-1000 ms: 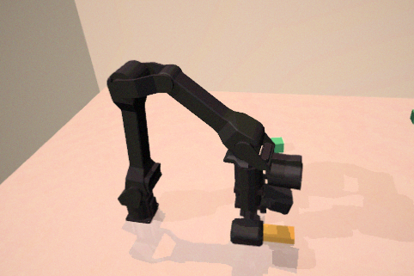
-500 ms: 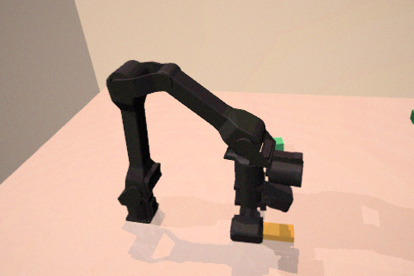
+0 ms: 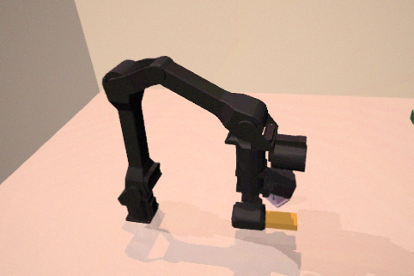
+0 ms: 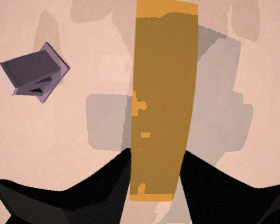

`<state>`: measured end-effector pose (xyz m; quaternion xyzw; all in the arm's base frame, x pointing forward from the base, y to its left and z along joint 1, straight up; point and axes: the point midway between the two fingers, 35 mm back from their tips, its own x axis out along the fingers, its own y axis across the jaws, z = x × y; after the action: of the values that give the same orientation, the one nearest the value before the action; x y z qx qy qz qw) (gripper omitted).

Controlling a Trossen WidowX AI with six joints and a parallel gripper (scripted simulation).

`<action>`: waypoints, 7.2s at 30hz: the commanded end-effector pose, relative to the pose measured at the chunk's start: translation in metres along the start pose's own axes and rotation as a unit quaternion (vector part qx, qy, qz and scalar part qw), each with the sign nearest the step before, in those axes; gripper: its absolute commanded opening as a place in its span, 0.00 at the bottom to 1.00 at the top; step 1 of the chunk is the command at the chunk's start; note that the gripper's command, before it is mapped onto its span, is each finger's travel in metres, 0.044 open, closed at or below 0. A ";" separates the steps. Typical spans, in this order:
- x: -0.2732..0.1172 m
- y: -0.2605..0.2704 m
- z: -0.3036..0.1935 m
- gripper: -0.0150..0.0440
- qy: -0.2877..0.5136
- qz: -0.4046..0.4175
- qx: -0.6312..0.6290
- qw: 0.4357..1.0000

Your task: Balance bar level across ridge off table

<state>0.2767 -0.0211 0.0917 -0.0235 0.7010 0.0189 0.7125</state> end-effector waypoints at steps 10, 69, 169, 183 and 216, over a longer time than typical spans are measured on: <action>-0.034 0.001 0.000 0.25 -0.004 0.001 0.002 1.000; -0.058 0.136 0.031 0.25 -0.002 0.009 0.389 0.921; -0.017 0.137 0.032 0.25 -0.002 0.009 0.389 0.921; -0.016 0.137 0.032 0.25 -0.002 0.009 0.389 0.921; -0.013 0.137 0.032 0.25 -0.002 0.009 0.389 0.921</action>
<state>0.3005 0.1175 0.1055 0.2598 0.6517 -0.2481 0.6680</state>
